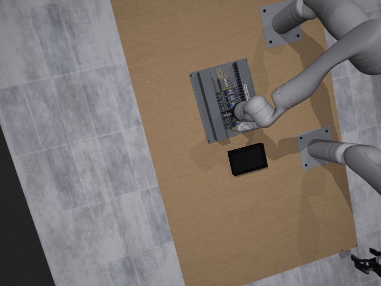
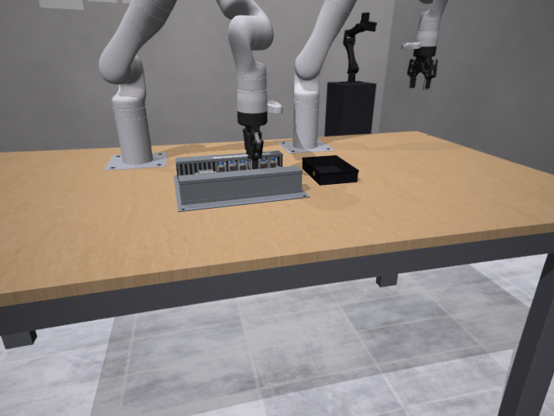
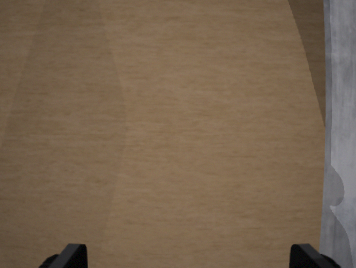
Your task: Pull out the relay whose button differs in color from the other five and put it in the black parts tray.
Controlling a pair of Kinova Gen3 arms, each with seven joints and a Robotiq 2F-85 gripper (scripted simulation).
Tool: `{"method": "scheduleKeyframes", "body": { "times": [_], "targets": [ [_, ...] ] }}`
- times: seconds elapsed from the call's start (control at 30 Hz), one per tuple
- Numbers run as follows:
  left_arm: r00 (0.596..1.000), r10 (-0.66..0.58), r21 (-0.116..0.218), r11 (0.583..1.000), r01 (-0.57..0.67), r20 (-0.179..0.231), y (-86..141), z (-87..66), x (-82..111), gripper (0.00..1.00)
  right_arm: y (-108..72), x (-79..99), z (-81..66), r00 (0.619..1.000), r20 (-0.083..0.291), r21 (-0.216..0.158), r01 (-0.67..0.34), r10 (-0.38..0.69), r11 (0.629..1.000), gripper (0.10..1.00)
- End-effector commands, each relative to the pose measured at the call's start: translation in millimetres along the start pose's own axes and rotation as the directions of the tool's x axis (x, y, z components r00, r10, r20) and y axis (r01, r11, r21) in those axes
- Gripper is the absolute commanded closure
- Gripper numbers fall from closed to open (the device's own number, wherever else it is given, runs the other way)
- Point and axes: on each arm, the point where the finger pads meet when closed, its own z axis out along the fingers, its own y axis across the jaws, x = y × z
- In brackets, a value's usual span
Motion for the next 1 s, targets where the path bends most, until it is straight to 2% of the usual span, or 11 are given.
{"method": "scheduleKeyframes", "body": {
  "times": [0.0,0.97],
  "targets": [
    [1.0,0.0,0.0,1.0,0.0,0.002,0.0,-0.8,-0.4,0.001,0.3,0.4,-0.8,1.0,-0.002,0.0,0.0,0.0,1.0,1.0],
    [1.0,0.0,0.0,1.0,0.0,0.002,0.0,-0.8,-0.4,0.001,1.6,0.4,-1.0,1.0,-0.001,0.049,0.0,0.0,0.999,1.0]
  ]
}}
